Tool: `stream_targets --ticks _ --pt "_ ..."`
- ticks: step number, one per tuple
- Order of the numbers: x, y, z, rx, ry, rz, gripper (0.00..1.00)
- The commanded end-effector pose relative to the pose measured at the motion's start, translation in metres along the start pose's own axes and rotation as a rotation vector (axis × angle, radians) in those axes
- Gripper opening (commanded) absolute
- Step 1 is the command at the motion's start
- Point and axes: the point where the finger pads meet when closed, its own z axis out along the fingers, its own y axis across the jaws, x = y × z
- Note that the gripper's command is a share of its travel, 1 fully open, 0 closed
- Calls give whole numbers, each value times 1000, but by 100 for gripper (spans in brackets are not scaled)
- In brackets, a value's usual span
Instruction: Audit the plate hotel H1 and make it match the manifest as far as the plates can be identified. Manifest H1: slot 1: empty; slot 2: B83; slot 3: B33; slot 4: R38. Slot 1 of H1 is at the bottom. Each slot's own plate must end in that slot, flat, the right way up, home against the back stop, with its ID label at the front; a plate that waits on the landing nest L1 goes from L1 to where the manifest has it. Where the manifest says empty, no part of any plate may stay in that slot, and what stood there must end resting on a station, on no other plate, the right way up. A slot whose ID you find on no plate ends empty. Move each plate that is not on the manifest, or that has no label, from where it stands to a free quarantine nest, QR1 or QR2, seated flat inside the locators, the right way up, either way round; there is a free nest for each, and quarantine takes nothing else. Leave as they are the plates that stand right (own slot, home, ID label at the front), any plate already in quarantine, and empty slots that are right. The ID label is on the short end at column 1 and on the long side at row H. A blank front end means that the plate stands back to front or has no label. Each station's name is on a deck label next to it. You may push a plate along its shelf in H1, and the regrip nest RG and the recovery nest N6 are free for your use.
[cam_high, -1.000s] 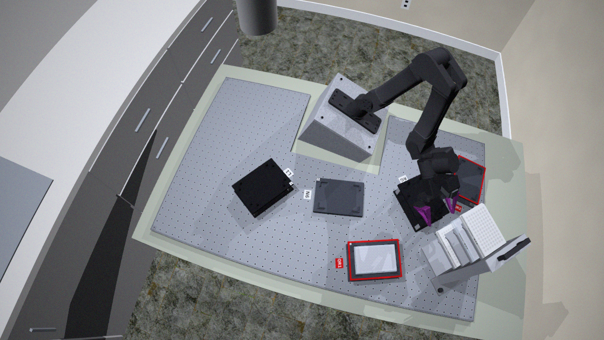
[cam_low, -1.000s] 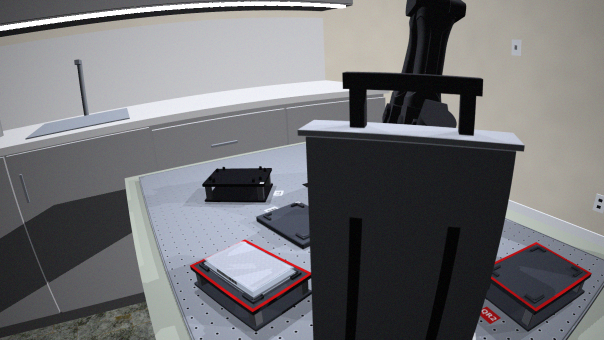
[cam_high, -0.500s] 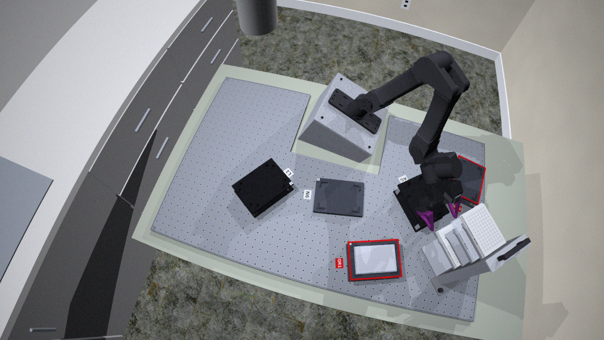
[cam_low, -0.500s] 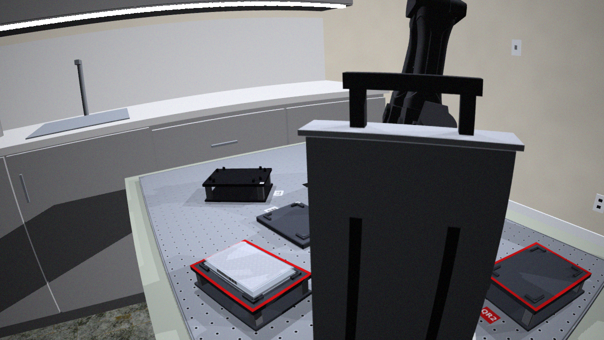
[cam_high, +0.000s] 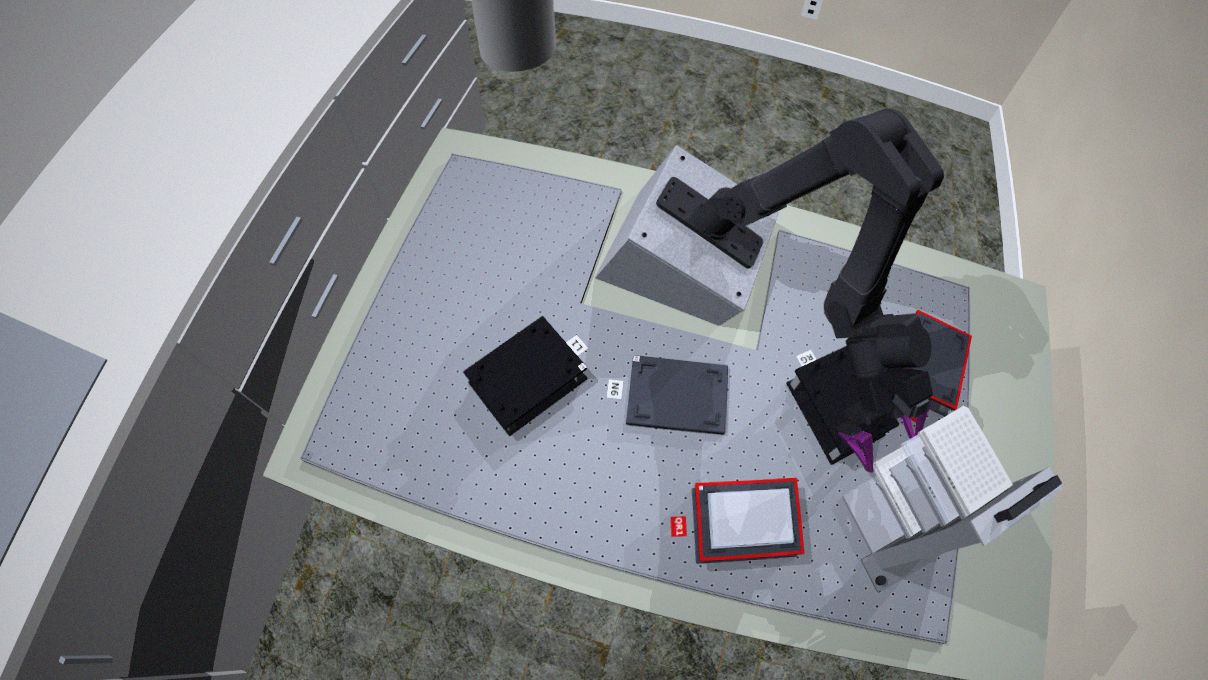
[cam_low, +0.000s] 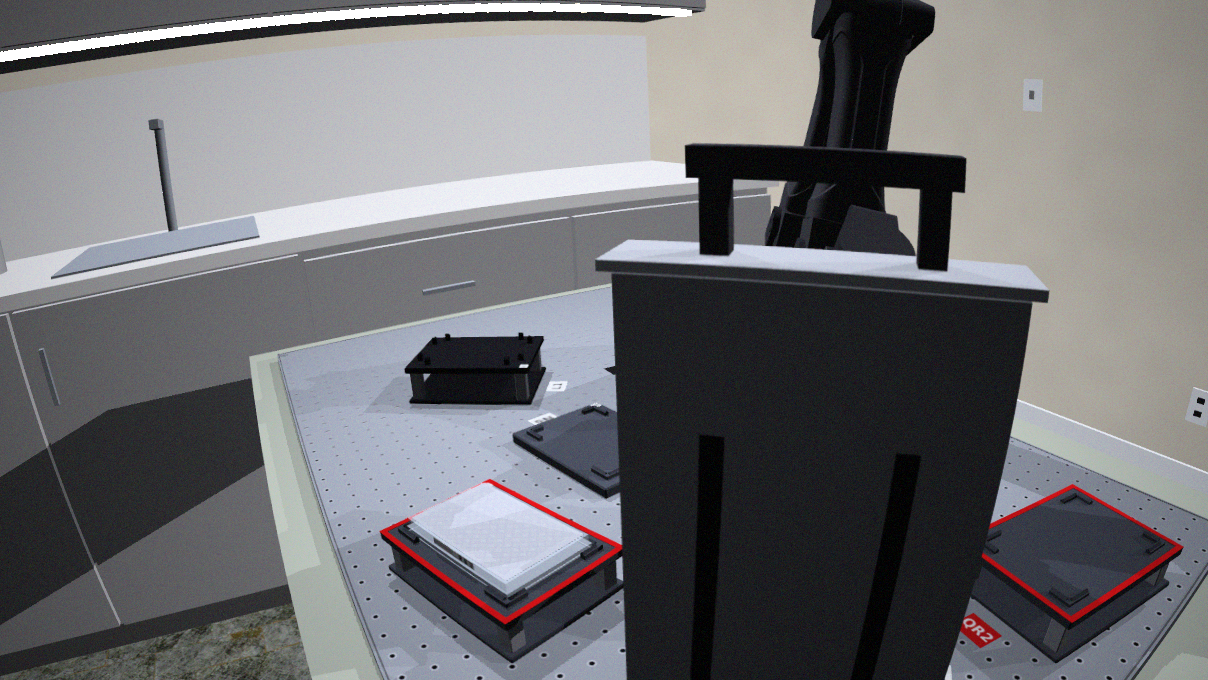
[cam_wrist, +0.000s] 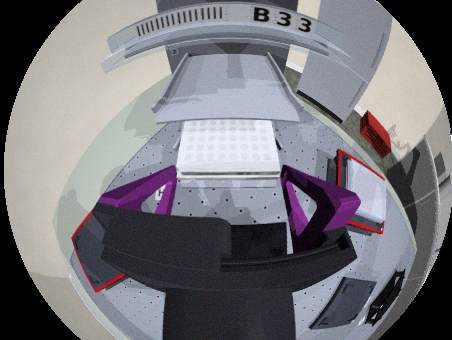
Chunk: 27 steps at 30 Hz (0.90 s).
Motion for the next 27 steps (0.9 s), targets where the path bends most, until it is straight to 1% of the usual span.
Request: stream_targets --ticks 1,3,4,11,12,27 --pt "-12 -3 8 6 -19 -5 100" --pt "-25 2 5 -6 -54 -4 100" --pt "-13 2 3 -4 -27 -1 100" --pt "-13 2 3 -4 -27 -1 100" --pt "-13 2 3 -4 -27 -1 86" --pt "-13 2 3 -4 -27 -1 86"
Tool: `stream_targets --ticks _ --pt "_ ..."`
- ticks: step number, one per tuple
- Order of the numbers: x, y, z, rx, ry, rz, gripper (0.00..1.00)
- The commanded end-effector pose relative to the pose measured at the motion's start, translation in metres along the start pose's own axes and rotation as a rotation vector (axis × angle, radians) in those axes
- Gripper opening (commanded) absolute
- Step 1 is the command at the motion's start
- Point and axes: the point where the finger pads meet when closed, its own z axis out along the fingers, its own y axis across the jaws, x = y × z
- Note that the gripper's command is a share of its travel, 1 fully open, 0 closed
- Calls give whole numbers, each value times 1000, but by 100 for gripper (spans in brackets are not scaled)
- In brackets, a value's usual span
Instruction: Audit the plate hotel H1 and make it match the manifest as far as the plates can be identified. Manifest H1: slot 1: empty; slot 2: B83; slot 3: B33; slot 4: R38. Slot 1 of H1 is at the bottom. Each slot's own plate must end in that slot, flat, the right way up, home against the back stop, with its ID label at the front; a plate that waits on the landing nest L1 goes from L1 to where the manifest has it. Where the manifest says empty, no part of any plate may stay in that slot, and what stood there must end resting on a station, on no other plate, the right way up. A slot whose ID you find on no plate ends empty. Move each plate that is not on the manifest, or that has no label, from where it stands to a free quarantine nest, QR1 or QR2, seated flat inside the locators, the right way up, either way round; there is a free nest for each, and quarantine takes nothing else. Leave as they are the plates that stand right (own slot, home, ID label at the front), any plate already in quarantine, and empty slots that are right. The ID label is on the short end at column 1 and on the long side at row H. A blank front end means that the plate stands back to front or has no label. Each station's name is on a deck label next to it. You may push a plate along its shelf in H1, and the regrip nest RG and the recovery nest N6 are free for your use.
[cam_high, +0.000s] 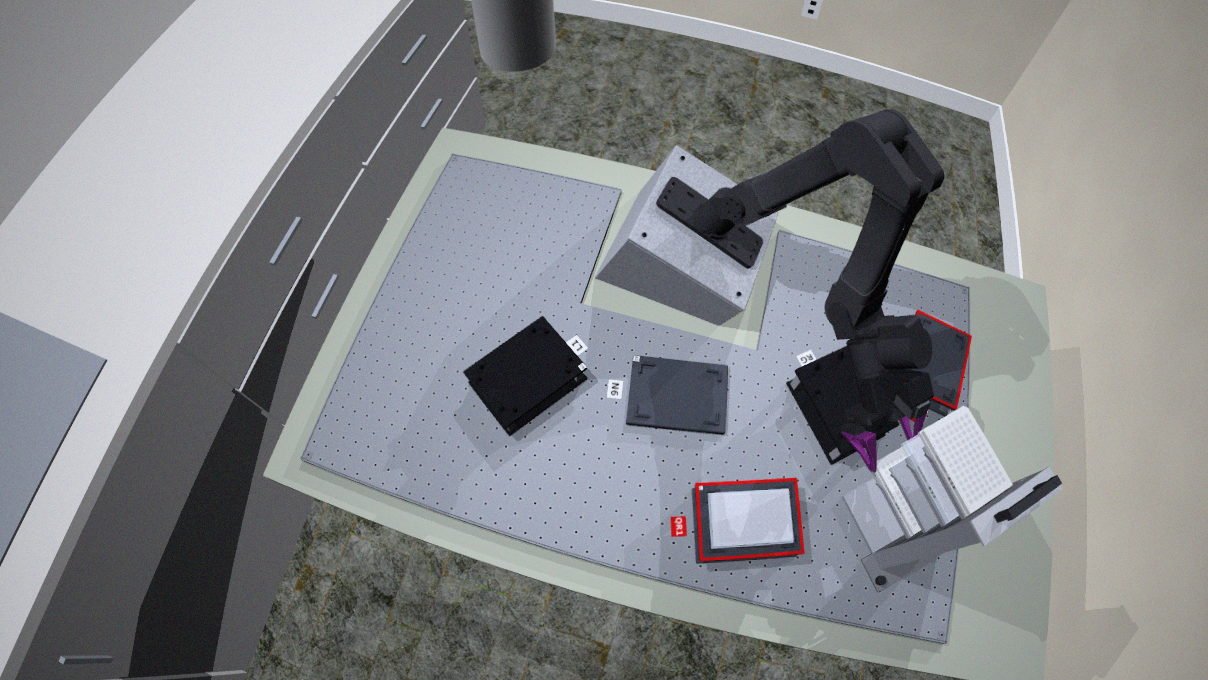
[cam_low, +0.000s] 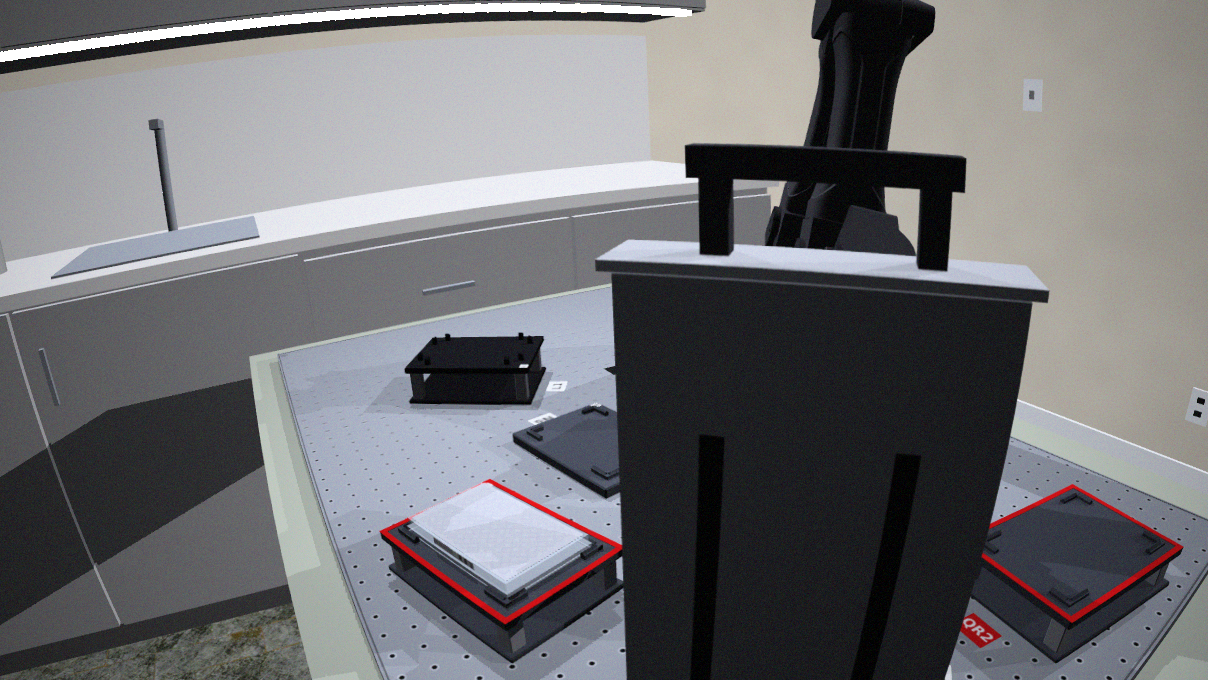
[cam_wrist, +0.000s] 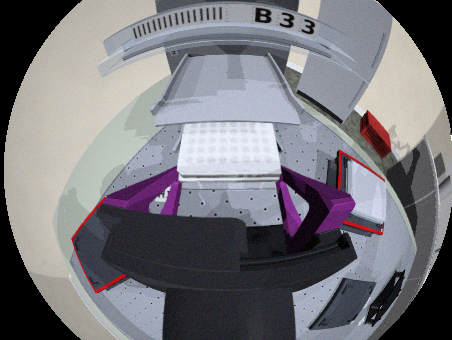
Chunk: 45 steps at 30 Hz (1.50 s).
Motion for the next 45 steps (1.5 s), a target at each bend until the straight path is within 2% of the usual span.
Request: stream_targets --ticks 1,8,9,10,36,37,39,45 --pt "-11 2 1 -4 -28 -1 86" --pt "-11 2 1 -4 -28 -1 86" --pt "-28 3 1 -8 -64 -3 86" --pt "-29 3 0 -7 -65 -3 86" --pt "-28 1 0 -4 -55 -3 86" --pt "-28 2 -1 -5 -57 -3 86" --pt "-12 0 -9 -2 -37 -4 86" --pt "-7 3 -16 -6 -37 -3 86"
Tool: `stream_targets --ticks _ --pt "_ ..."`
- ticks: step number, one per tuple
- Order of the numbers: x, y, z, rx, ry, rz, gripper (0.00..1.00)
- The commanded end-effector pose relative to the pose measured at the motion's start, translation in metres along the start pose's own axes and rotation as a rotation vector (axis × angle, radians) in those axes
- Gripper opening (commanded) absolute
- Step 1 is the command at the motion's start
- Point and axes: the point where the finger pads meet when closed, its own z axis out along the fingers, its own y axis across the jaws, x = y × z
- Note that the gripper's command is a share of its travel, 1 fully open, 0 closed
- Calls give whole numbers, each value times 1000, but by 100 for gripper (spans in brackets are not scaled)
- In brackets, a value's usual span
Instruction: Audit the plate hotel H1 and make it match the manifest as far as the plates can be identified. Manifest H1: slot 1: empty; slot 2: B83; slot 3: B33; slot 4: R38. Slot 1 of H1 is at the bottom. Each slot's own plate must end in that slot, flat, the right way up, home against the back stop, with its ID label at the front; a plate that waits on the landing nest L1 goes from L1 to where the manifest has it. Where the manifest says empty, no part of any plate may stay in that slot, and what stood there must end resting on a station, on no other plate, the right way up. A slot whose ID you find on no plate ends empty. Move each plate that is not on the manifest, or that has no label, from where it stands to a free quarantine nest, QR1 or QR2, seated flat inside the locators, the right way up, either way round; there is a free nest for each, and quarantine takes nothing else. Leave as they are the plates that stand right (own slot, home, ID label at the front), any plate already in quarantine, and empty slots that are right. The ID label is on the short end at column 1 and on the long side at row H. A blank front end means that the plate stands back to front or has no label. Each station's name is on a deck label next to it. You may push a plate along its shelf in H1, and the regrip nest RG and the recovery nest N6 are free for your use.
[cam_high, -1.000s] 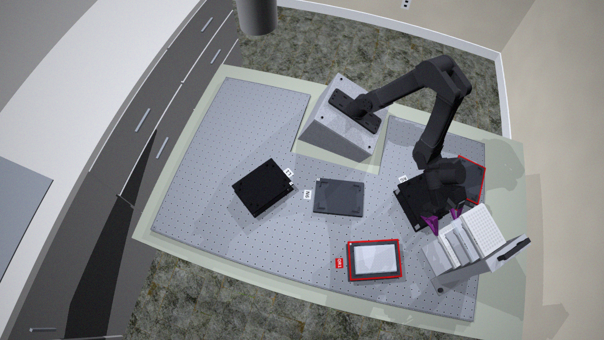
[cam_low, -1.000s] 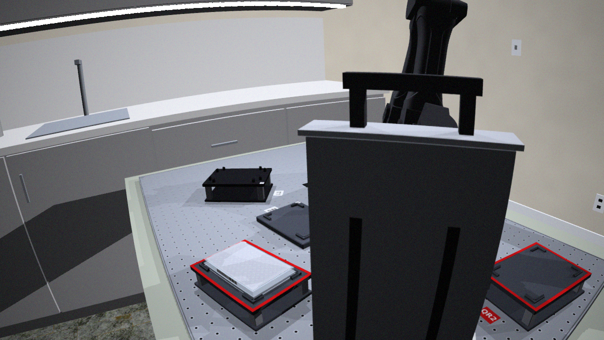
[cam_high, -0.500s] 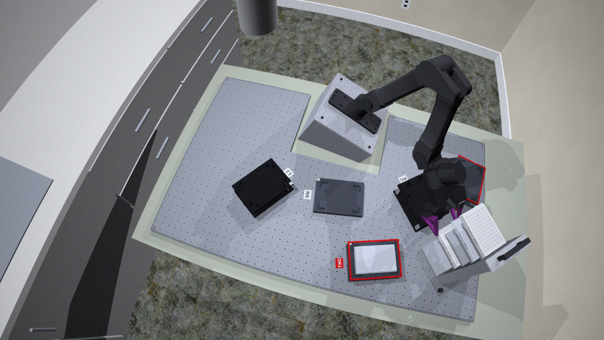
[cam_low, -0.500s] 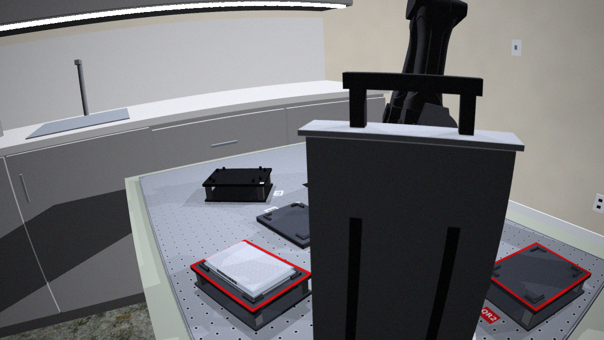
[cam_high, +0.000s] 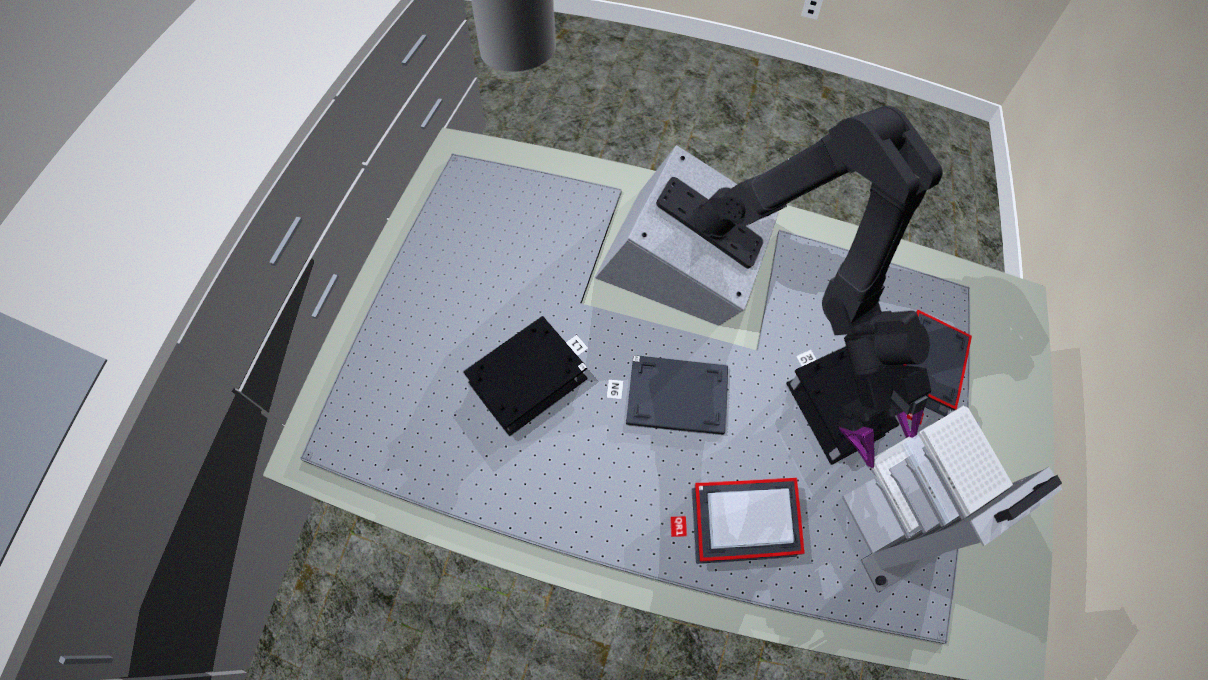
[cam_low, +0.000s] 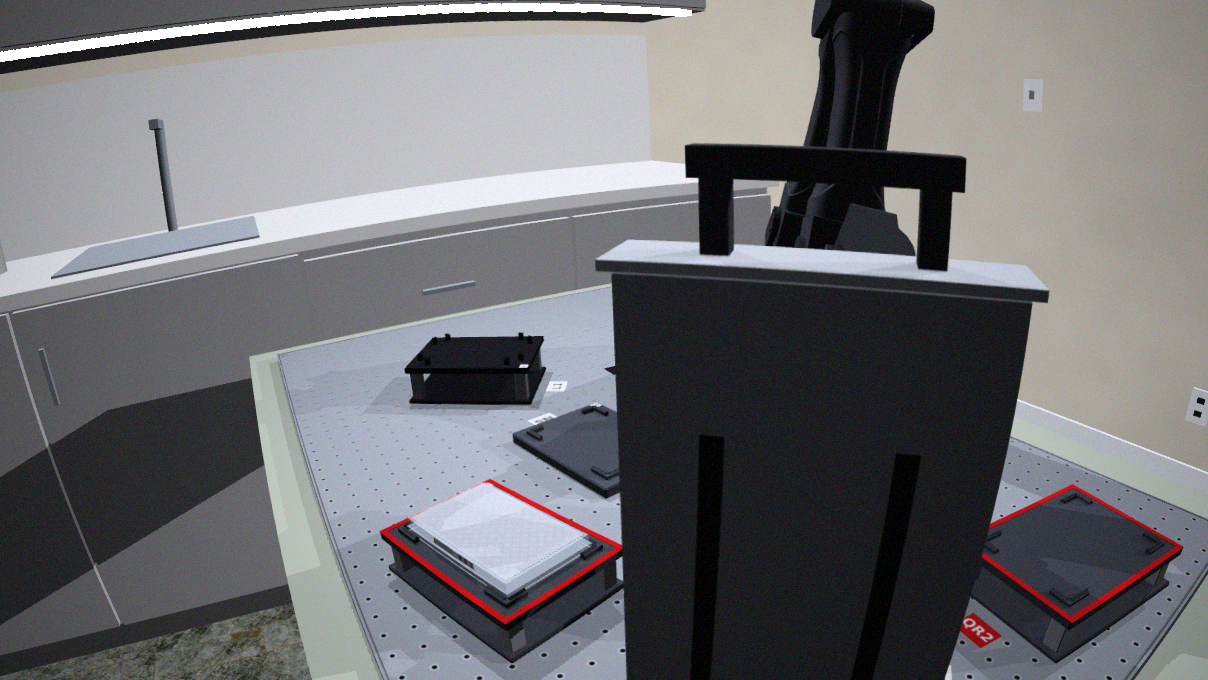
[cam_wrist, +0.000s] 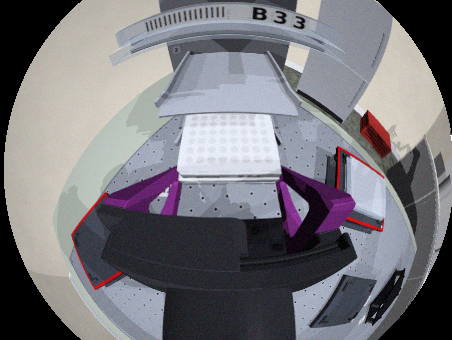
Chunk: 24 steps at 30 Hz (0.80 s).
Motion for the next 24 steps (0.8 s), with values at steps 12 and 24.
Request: stream_targets --ticks 12,24 --pt "-4 2 -20 -3 -39 3 86" --pt "3 2 -32 -2 -39 5 86"
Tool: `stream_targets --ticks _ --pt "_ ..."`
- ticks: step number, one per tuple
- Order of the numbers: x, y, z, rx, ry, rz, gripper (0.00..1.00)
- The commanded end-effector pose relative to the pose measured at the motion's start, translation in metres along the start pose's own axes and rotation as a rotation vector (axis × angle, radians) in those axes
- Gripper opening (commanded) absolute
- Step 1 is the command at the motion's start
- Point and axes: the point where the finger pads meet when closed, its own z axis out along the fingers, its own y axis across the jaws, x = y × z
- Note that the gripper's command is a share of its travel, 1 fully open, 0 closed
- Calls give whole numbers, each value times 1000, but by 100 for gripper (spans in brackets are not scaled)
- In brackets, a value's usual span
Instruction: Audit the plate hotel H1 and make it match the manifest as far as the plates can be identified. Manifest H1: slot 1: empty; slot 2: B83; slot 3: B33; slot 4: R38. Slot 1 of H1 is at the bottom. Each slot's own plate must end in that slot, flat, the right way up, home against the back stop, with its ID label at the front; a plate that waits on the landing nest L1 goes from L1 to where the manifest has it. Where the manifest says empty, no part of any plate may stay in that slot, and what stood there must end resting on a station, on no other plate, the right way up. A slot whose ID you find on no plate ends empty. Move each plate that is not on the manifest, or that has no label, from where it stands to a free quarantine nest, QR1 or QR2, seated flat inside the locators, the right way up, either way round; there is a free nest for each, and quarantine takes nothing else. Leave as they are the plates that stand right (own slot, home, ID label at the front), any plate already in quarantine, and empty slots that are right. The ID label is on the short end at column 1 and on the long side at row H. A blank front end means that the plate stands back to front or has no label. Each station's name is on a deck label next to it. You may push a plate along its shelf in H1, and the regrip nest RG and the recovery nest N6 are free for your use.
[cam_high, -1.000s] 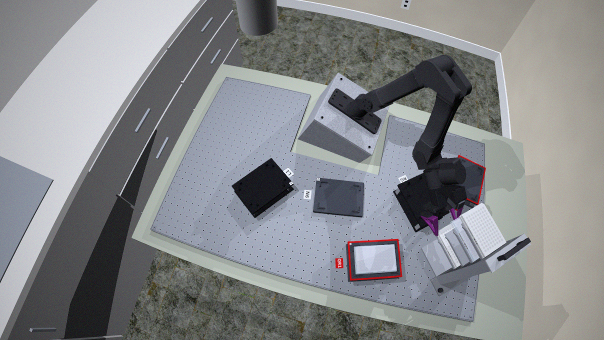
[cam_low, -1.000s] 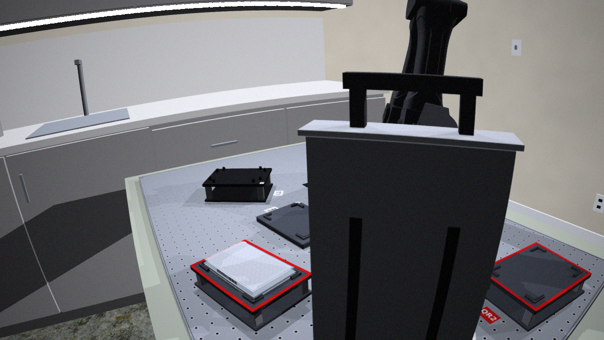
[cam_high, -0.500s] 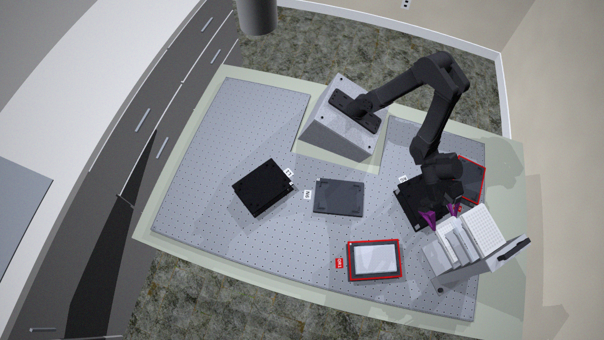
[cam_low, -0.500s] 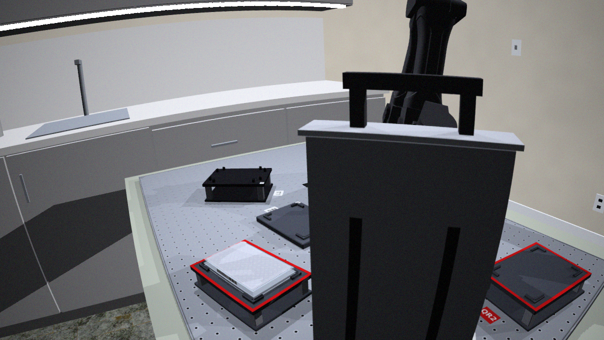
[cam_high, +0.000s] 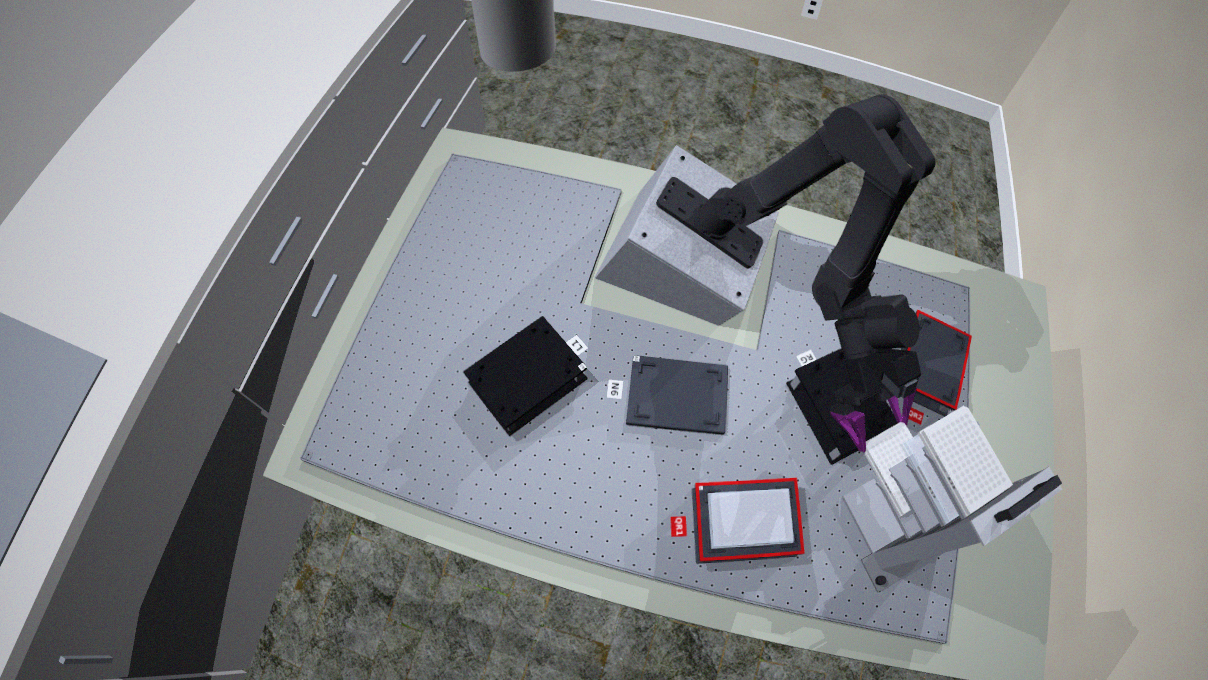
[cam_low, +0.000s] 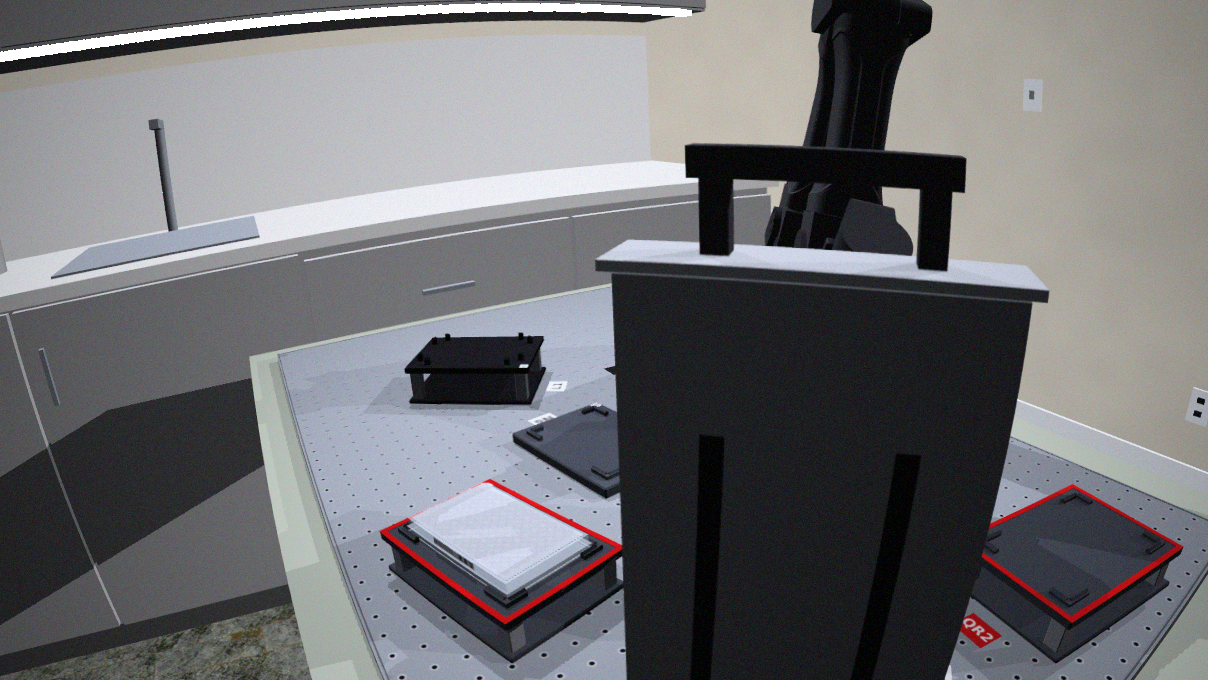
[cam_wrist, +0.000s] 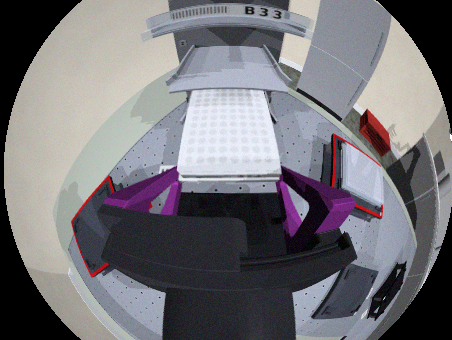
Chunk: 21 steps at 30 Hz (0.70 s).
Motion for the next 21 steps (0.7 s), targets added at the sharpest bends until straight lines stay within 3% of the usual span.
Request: stream_targets --ticks 1,21 --pt "-10 3 -9 -3 -40 8 86" --pt "2 2 -30 -2 -40 9 86"
